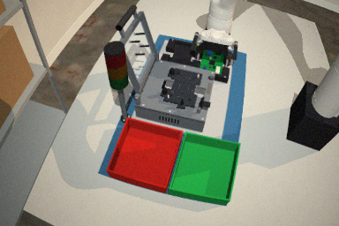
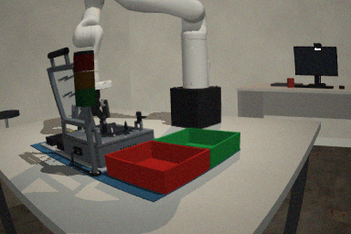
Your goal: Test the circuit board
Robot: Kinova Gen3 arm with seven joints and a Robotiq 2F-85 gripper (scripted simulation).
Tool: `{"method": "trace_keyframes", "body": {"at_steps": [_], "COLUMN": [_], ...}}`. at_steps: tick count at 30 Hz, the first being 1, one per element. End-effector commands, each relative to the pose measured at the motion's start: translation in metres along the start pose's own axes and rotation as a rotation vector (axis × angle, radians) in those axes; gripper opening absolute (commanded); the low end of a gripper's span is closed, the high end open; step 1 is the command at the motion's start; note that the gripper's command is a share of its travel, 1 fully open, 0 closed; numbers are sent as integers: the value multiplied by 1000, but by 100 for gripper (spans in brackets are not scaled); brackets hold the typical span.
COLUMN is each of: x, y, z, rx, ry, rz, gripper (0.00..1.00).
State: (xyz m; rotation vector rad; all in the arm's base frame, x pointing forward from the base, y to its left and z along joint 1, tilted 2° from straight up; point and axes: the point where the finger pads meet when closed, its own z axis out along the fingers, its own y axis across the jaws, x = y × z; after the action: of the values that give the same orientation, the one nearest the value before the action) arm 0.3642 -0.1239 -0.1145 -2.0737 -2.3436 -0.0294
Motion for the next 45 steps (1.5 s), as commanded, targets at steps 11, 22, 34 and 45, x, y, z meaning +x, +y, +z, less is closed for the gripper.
{"method": "trace_keyframes", "body": {"at_steps": [11,22,34,45], "x": [0,0,0,0], "y": [-3,-3,-3,-3], "z": [1,1,1,1], "rx": [1,1,1,1], "ry": [1,1,1,1], "rz": [7,7,7,7], "gripper": [93,93,87,83]}}
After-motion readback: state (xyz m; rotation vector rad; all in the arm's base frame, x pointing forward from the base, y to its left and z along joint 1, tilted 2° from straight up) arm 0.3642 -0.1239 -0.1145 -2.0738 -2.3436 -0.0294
